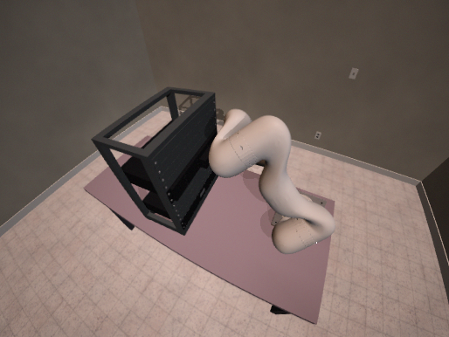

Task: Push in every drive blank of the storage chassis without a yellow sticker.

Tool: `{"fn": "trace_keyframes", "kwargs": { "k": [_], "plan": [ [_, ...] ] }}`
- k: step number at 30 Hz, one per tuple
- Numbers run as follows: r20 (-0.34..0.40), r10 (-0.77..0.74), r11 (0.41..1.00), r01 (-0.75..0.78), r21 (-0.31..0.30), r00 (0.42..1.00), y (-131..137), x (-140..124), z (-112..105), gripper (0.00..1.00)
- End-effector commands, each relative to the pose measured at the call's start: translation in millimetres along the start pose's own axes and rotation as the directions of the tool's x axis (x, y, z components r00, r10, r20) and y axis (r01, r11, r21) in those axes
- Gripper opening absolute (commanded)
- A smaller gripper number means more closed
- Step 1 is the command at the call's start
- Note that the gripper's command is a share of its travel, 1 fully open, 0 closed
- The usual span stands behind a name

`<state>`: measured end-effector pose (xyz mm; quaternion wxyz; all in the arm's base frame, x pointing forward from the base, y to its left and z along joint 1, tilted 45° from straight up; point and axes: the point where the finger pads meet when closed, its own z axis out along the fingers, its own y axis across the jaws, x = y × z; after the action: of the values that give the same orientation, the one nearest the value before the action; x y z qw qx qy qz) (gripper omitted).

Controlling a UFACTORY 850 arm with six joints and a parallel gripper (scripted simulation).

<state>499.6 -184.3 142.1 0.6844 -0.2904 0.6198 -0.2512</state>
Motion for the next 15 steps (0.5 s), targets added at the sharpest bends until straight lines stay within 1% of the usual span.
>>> {"fn": "trace_keyframes", "kwargs": {
  "k": [1, 6, 15],
  "plan": [
    [0.001, -0.001, 1.0, 0.001, 0.001, 1.0, -0.9, 0.1, 0.5, 0.0],
    [0.001, -0.001, 1.0, 0.001, 0.001, 1.0, -0.9, 0.1, 0.9, 0.0],
    [0.001, -0.001, 1.0, 0.001, 0.001, 1.0, -0.9, 0.1, 10.5, 0.0]
  ]
}}
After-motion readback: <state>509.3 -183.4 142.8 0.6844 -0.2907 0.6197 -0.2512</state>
